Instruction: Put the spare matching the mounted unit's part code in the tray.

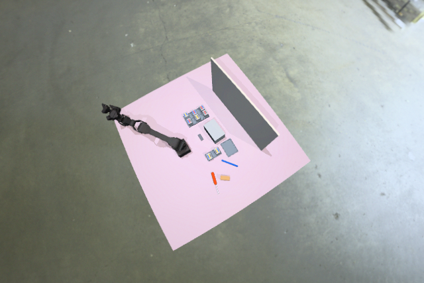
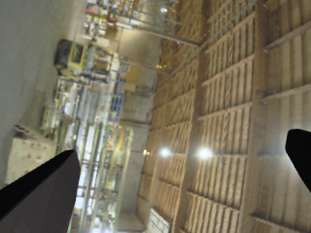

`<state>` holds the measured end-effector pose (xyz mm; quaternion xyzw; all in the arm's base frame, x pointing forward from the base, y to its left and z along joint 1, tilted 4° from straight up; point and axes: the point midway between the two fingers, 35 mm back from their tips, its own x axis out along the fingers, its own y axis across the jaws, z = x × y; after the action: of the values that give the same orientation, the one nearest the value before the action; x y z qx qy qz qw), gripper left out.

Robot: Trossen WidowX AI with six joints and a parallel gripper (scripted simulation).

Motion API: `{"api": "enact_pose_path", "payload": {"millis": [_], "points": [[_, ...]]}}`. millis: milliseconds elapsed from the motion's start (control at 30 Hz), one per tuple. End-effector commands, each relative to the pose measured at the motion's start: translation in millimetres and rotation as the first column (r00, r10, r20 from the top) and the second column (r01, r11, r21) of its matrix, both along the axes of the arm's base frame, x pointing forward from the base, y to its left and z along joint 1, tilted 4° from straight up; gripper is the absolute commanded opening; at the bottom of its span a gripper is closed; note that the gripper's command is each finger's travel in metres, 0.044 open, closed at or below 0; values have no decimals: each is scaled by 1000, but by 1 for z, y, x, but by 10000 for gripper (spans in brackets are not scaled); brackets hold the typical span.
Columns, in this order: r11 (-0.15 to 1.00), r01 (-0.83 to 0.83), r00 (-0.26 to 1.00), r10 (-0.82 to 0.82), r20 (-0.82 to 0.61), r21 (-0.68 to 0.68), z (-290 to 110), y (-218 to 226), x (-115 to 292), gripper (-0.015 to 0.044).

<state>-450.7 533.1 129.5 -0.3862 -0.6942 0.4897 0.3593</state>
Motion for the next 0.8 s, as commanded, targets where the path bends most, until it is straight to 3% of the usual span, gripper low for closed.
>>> {"api": "enact_pose_path", "payload": {"millis": [0,400,767], "points": [[993,68,997,-71,-21,-100,-3,39,51,440],[883,288,934,-344,-95,-371,-3,118,230,440],[673,429,766,-625,-152,-602,-3,130,410,440]]}}
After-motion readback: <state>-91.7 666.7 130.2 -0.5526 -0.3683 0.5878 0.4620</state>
